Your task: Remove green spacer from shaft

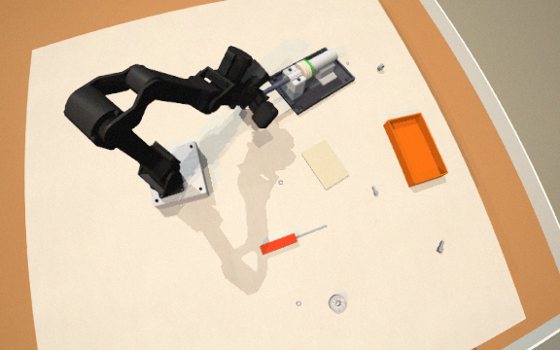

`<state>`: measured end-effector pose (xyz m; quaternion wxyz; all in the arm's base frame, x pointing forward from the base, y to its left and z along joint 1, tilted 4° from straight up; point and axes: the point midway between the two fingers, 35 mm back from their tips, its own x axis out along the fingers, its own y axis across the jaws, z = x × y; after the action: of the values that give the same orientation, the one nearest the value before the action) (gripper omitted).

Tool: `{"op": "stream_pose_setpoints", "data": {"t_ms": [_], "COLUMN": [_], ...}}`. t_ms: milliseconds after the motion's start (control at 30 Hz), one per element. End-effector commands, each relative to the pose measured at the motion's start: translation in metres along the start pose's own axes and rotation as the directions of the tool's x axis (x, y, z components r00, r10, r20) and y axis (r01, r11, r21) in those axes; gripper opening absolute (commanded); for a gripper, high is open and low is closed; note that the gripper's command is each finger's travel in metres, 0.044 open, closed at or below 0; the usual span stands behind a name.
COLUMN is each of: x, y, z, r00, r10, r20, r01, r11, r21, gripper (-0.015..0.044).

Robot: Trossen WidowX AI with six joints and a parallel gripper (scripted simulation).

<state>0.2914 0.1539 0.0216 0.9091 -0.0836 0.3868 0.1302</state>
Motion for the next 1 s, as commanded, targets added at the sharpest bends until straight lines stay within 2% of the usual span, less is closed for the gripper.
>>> {"op": "stream_pose_setpoints", "data": {"t_ms": [0, 967], "x": [-0.0006, -0.0027], "y": [-0.0006, -0.0005], "z": [-0.0003, -0.0025], "r00": [1.000, 1.000], "r10": [-0.004, -0.004], "r20": [0.001, 0.001], "r01": [0.004, 0.004], "r11": [1.000, 1.000], "r21": [0.004, 0.004], "gripper": [0.0000, 0.0000]}}
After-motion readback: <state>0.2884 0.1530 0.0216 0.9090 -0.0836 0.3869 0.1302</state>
